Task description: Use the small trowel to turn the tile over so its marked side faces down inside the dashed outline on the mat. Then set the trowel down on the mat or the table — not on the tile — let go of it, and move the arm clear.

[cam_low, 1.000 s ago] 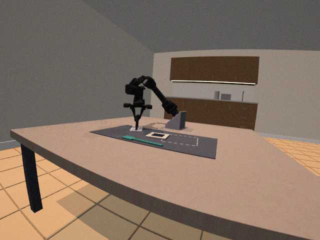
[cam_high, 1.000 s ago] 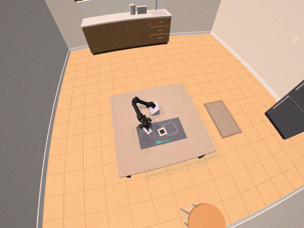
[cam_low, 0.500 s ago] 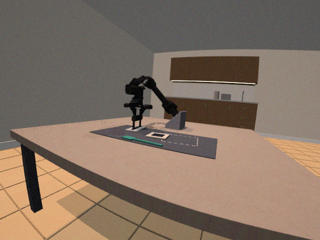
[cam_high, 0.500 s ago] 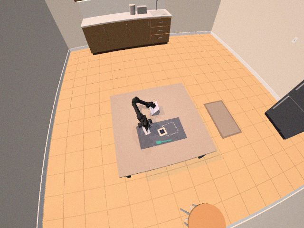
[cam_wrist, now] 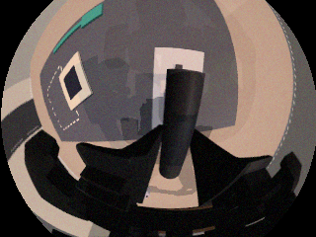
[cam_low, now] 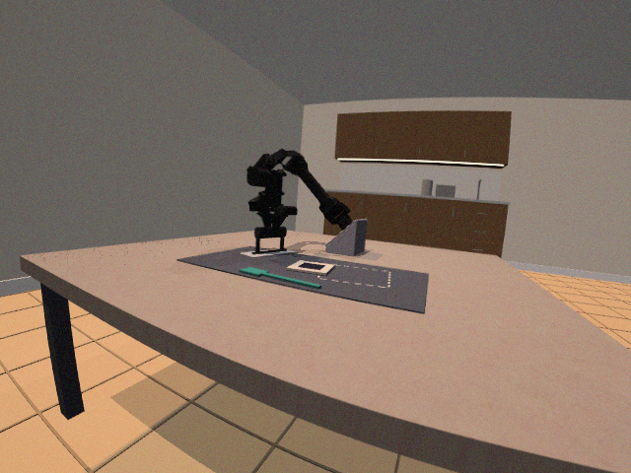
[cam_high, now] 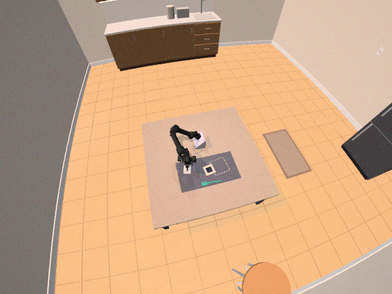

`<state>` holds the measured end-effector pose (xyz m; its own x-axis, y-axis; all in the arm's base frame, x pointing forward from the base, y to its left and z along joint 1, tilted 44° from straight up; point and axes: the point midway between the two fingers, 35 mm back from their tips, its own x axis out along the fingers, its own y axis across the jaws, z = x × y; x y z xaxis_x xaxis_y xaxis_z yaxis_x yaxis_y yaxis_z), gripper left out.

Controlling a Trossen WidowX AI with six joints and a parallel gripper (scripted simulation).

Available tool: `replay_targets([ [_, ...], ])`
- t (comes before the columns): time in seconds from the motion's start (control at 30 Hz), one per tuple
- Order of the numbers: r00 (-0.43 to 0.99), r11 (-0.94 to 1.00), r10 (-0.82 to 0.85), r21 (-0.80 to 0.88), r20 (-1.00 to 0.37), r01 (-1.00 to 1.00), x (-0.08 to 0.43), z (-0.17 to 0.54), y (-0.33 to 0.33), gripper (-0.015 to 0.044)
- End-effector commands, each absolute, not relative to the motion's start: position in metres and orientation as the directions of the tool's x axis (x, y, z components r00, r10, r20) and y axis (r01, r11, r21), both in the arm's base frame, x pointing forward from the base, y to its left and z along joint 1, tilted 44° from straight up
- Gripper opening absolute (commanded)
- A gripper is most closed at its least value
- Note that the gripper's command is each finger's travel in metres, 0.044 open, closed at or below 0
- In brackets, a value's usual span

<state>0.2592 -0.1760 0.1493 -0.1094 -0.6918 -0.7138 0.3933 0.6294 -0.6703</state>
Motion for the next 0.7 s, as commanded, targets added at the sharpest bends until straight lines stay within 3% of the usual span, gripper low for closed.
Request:
replay_targets([
  [0.0,-0.108,0.581,-0.692,-0.639,-0.714,0.505,0.2593,0.1495,-0.1762,0.013],
  [0.33,-0.108,0.432,-0.692,-0.529,-0.714,0.731,0.2593,0.1495,-0.1762,0.013],
  [0.57,-0.108,0.421,-0.692,-0.52,-0.714,0.744,0.2593,0.1495,-0.1762,0.013],
  [0.67,-0.108,0.421,-0.692,-0.52,-0.714,0.744,0.2593,0.1495,-0.1762,0.0209],
])
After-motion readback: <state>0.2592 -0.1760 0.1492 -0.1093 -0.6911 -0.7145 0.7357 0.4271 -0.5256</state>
